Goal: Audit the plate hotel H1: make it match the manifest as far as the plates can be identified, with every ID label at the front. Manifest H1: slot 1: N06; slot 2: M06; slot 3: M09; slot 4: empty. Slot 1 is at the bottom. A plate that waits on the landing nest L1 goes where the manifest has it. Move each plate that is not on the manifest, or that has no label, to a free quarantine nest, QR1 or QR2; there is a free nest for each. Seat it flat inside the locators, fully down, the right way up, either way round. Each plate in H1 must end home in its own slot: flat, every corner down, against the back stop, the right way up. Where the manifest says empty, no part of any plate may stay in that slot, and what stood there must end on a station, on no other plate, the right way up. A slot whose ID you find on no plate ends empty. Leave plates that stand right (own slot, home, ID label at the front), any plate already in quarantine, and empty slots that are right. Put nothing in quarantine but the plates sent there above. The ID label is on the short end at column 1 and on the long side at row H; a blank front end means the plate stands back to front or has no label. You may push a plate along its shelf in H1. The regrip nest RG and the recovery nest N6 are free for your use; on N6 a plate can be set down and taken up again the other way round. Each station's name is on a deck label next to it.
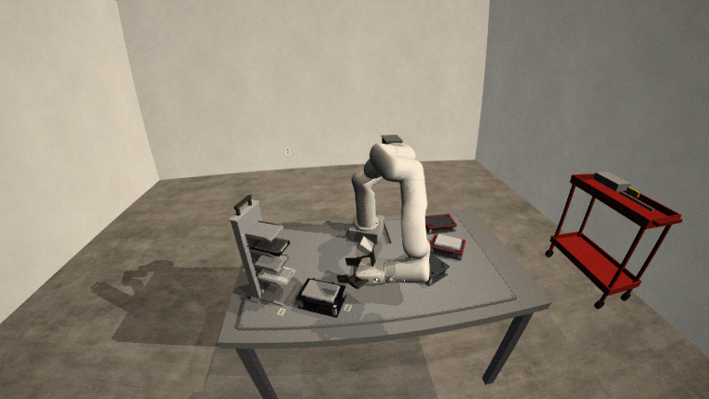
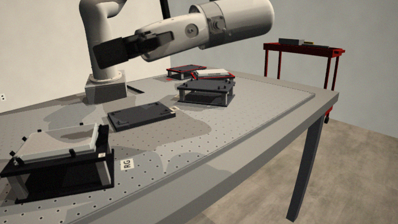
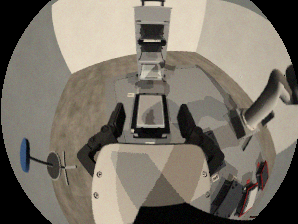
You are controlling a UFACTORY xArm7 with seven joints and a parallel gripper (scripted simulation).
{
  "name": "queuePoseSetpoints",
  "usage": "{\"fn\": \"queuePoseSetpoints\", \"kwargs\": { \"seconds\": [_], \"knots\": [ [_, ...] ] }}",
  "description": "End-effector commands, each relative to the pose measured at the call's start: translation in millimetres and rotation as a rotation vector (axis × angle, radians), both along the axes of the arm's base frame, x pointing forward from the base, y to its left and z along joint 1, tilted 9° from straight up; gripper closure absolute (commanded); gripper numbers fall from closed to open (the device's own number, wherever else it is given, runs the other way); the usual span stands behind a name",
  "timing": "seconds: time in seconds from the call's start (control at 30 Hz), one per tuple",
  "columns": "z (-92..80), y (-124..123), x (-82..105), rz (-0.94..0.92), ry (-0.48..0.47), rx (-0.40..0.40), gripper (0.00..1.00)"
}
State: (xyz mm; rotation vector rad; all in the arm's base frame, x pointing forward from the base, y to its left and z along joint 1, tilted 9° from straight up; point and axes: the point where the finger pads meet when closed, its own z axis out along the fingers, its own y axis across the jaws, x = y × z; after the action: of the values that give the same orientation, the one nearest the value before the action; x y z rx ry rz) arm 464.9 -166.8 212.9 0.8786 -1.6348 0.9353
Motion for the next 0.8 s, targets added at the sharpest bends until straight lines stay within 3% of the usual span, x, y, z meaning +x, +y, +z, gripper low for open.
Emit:
{"fn": "queuePoseSetpoints", "kwargs": {
  "seconds": [0.0, 0.77],
  "knots": [
    [1.4, -0.4, 0.5, 0.013, -0.036, 0.066, 0.00],
    [1.4, -0.3, 0.6, 0.066, -0.180, 0.362, 0.00]
  ]
}}
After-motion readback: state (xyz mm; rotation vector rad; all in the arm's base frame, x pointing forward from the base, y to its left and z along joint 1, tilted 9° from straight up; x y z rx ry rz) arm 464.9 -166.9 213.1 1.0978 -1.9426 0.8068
